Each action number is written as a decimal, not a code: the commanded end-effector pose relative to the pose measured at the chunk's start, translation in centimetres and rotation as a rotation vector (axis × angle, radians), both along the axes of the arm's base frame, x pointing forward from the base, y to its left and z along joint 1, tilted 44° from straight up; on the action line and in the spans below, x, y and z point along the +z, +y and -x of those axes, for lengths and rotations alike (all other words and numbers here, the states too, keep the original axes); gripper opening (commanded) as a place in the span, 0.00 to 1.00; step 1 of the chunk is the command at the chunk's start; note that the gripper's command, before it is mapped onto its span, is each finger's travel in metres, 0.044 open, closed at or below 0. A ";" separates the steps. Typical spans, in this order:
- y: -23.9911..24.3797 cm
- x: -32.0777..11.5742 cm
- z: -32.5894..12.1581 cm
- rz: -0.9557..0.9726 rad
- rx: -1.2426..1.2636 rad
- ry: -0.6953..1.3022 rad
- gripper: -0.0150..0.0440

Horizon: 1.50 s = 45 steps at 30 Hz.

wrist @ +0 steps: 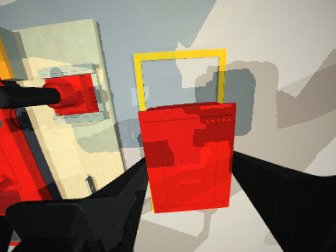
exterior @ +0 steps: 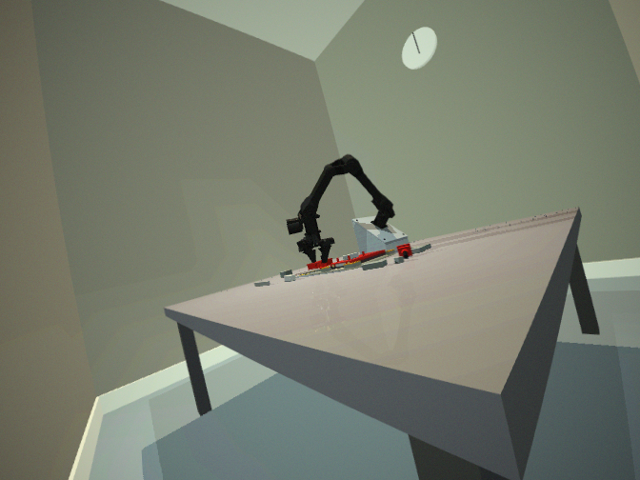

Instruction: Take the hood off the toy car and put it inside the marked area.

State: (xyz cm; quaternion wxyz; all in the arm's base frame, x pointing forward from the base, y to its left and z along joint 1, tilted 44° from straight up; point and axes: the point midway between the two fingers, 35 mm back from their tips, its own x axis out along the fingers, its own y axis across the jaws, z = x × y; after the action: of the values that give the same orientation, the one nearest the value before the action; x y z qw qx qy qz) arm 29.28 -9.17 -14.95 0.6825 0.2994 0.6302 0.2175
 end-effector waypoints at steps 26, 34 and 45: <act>0.8 -0.8 -0.1 -0.001 0.000 0.000 0.43; 0.8 -0.8 -0.1 -0.001 0.000 0.000 0.79; -3.1 3.0 0.3 -0.004 0.001 0.002 1.00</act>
State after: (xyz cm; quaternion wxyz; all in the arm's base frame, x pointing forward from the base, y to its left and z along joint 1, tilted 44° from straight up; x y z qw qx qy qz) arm 28.84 -9.94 -13.89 0.6719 0.3062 0.6365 0.2229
